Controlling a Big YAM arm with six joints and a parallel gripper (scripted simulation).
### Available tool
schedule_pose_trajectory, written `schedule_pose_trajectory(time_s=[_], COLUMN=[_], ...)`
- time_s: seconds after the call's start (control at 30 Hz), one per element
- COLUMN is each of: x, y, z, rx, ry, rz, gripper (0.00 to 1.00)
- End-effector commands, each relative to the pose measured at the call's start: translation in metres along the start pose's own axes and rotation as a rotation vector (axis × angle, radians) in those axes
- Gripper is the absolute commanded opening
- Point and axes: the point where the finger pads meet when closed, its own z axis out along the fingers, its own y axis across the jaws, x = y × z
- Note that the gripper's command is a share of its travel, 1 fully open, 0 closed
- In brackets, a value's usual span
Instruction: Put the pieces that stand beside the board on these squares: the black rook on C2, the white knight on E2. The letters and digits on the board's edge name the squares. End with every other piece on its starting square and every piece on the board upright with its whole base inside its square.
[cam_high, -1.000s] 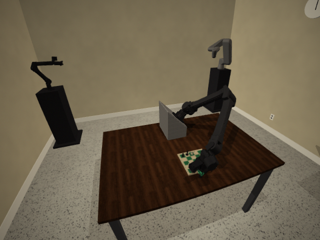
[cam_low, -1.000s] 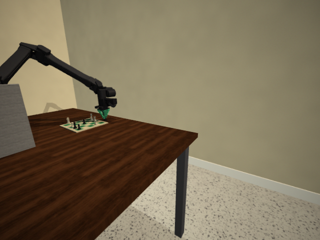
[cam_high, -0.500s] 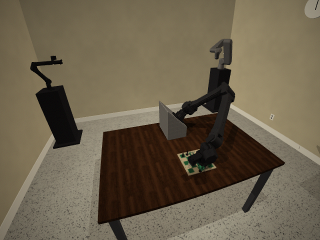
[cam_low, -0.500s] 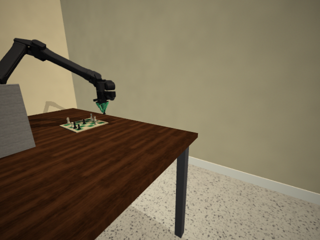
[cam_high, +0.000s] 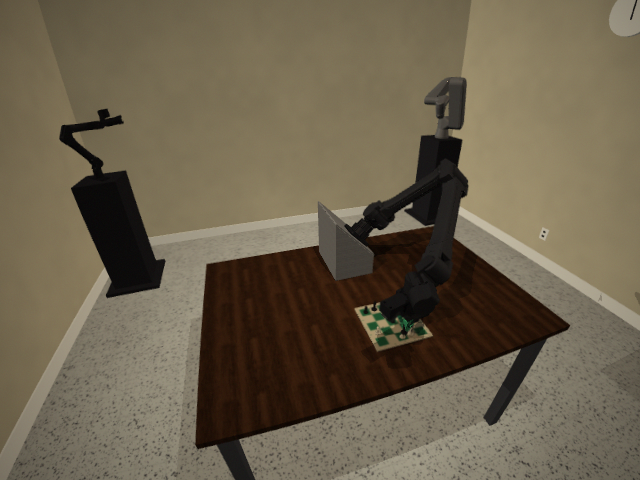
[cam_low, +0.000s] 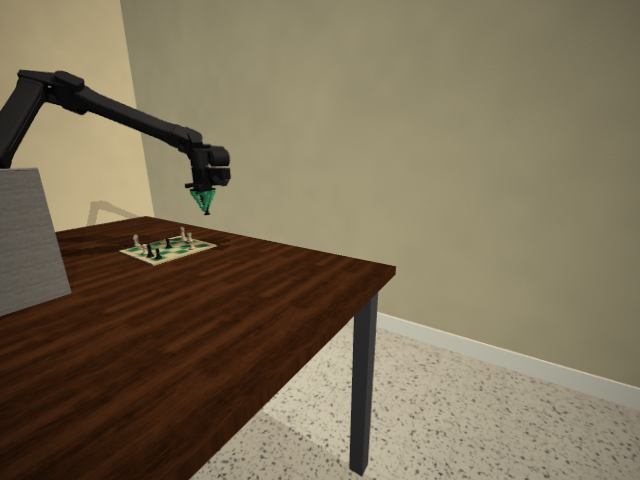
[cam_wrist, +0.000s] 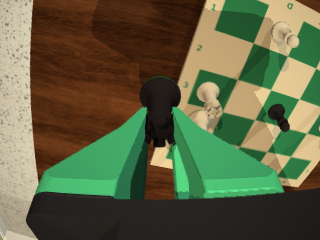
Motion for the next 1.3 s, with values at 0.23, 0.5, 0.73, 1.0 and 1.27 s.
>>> schedule_pose_trajectory(time_s=[0.23,0.5,0.73,1.0,1.27], x=[-0.005,0.023,0.035,0.033,0.036], y=[-0.004,-0.109,-0.133,-0.134,-0.133], z=[-0.021,-0.021,0.0,-0.005,0.008], rx=[-0.04,-0.035,0.011,0.002,0.01], ry=[-0.025,-0.021,-0.003,-0.003,0.0], rz=[0.016,0.228,0.263,0.274,0.263], gripper=[0.0,0.0,0.0,0.0,0.0])
